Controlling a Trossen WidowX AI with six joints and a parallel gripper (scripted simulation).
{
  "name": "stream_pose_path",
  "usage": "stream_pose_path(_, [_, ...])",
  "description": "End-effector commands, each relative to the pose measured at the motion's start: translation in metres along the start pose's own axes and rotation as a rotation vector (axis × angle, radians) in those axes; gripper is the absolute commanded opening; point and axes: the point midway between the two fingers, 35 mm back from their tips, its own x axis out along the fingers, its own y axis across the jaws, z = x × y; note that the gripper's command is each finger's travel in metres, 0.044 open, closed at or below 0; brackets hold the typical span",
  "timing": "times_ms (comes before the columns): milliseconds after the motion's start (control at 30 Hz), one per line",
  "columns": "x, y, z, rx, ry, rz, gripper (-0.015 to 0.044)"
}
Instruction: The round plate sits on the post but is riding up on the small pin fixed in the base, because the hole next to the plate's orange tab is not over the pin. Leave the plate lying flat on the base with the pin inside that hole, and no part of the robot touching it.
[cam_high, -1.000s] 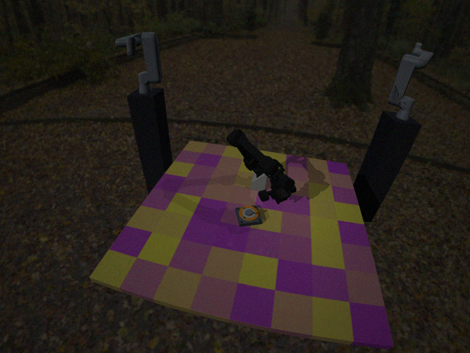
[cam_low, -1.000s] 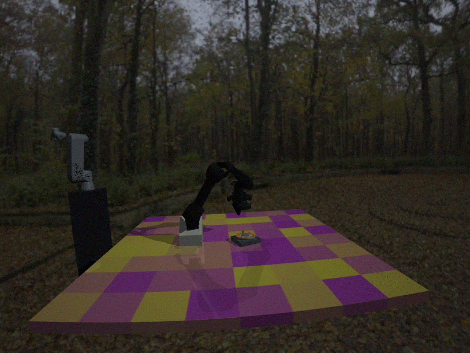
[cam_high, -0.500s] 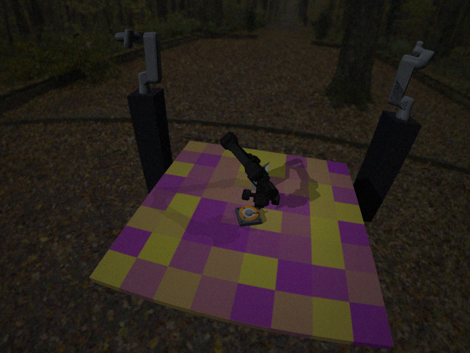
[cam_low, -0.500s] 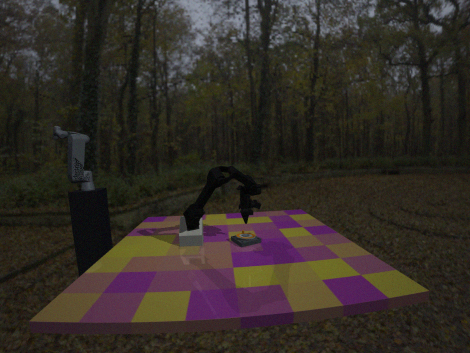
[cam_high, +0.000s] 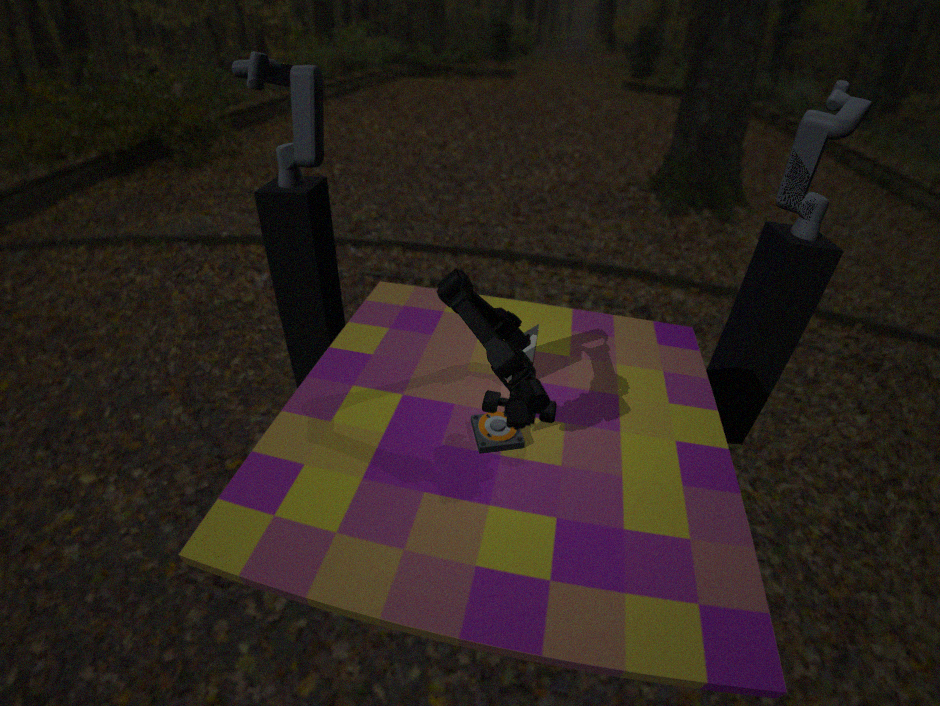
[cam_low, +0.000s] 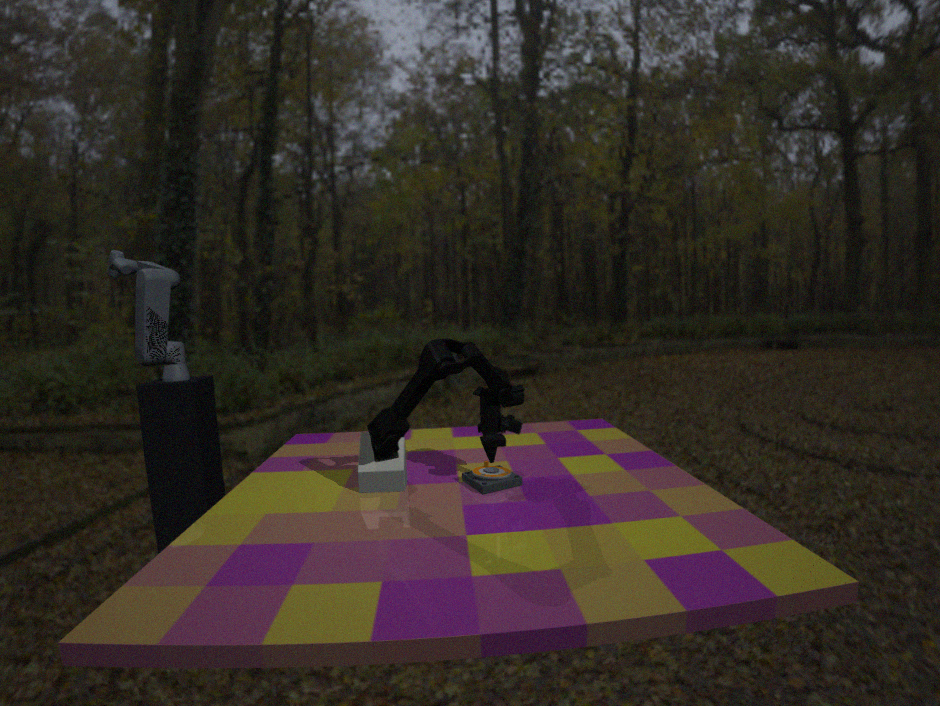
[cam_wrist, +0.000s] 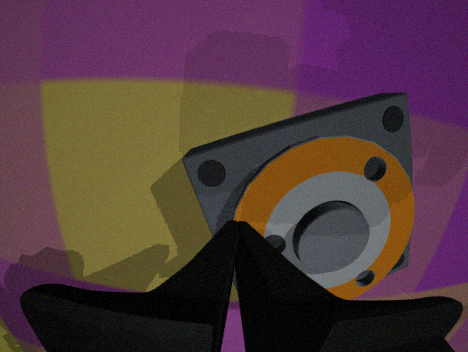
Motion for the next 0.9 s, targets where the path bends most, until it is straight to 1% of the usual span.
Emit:
stream_pose_path(0, [0.001, 0.0, -0.005, -0.006, -0.003, -0.005, 0.0])
stream_pose_path(867, [0.002, -0.006, -0.034, -0.008, -0.002, -0.006, 0.0])
